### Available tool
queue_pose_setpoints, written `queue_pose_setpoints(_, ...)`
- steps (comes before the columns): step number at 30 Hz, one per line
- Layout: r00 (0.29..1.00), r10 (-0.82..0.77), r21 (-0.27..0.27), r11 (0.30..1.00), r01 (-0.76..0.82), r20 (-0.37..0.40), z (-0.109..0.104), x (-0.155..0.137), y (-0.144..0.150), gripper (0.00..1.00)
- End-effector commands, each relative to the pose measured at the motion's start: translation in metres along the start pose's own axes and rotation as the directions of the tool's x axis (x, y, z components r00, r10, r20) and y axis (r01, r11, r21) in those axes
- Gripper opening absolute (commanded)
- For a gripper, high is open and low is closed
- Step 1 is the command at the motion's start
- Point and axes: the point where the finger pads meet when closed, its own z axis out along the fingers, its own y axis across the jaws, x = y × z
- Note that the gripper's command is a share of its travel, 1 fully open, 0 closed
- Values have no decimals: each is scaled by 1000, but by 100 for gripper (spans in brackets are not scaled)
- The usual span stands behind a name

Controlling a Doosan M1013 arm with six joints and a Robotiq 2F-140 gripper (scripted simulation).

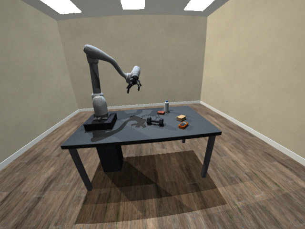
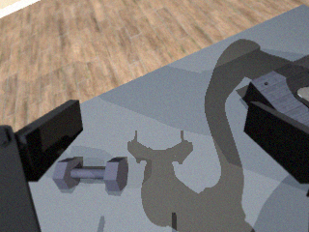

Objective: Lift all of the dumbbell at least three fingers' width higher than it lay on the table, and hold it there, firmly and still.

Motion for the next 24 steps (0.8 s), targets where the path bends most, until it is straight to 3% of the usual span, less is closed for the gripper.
queue_pose_setpoints(1,1000,1,0,1000,-1,1,0,0,0,100)
queue_pose_setpoints(19,1000,6,-4,1000,-6,5,1,-2,-1,100)
queue_pose_setpoints(21,999,40,-31,999,-39,29,8,-12,-4,100)
queue_pose_setpoints(24,984,154,-119,983,-143,94,30,-43,-16,100)
